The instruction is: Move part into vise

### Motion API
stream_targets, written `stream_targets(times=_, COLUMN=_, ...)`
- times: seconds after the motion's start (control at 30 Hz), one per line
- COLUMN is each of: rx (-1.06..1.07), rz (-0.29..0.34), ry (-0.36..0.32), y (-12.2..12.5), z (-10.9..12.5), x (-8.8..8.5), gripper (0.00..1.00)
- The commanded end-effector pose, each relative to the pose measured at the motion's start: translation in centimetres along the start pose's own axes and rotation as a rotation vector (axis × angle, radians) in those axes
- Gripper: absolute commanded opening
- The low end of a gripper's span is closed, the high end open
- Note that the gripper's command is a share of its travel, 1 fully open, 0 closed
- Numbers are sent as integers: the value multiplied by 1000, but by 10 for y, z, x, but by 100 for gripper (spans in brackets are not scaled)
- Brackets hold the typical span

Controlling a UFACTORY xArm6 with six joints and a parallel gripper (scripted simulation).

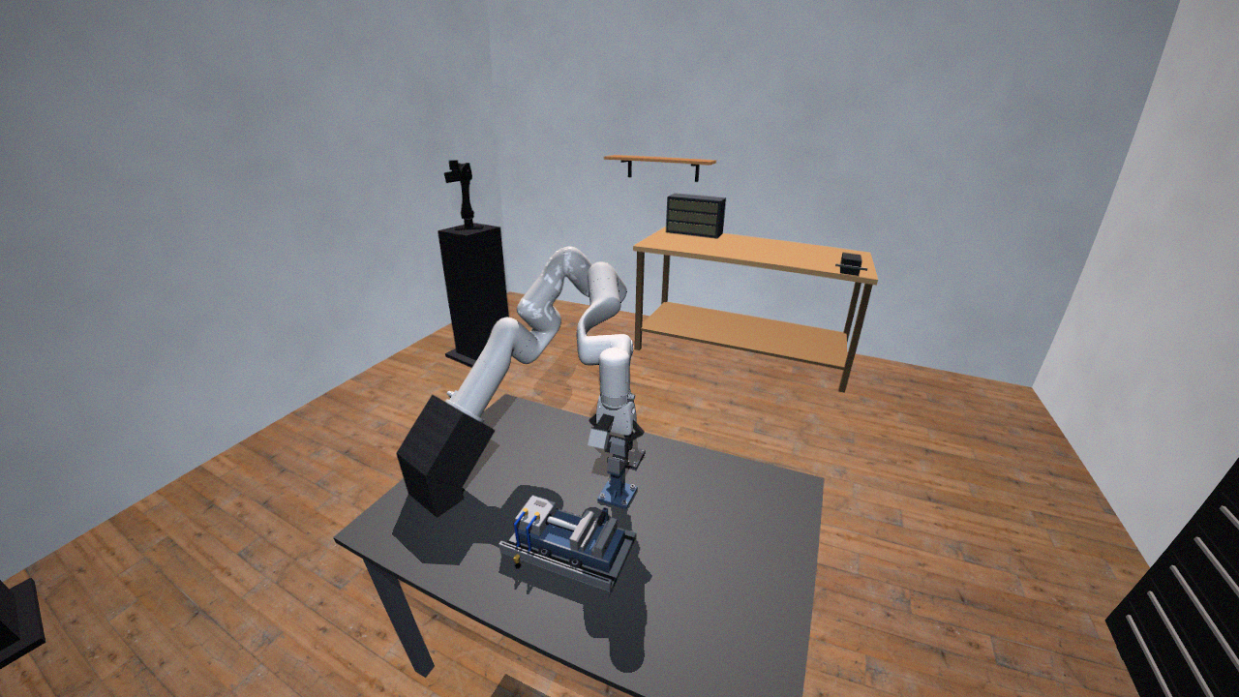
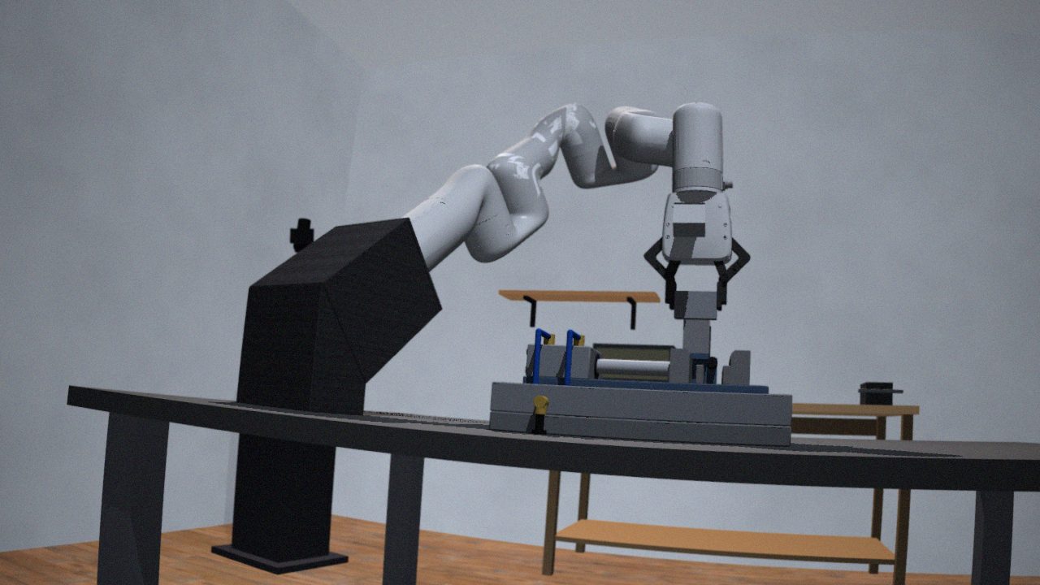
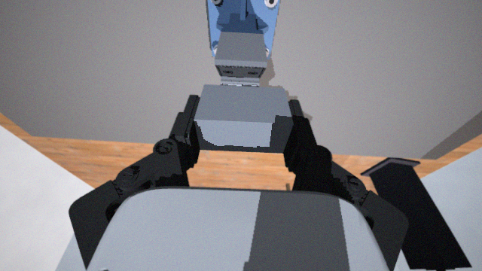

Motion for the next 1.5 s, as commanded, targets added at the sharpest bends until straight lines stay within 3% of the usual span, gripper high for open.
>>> stream_targets(times=0.0, rx=0, rz=3, ry=27, y=-1, z=1, x=-1, gripper=0)
stream_targets(times=0.47, rx=0, rz=11, ry=65, y=-2, z=4, x=-1, gripper=0)
stream_targets(times=1.47, rx=0, rz=13, ry=71, y=-2, z=4, x=-1, gripper=0)
Point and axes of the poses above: the point where the finger pads meet when closed, its own x axis out along the fingers, its own y axis across the jaws, z = x × y, the point moved 5 cm from there along -x, back along the fingers, and after that the axes turned 12 degrees about -x, right-handed, at the moved point
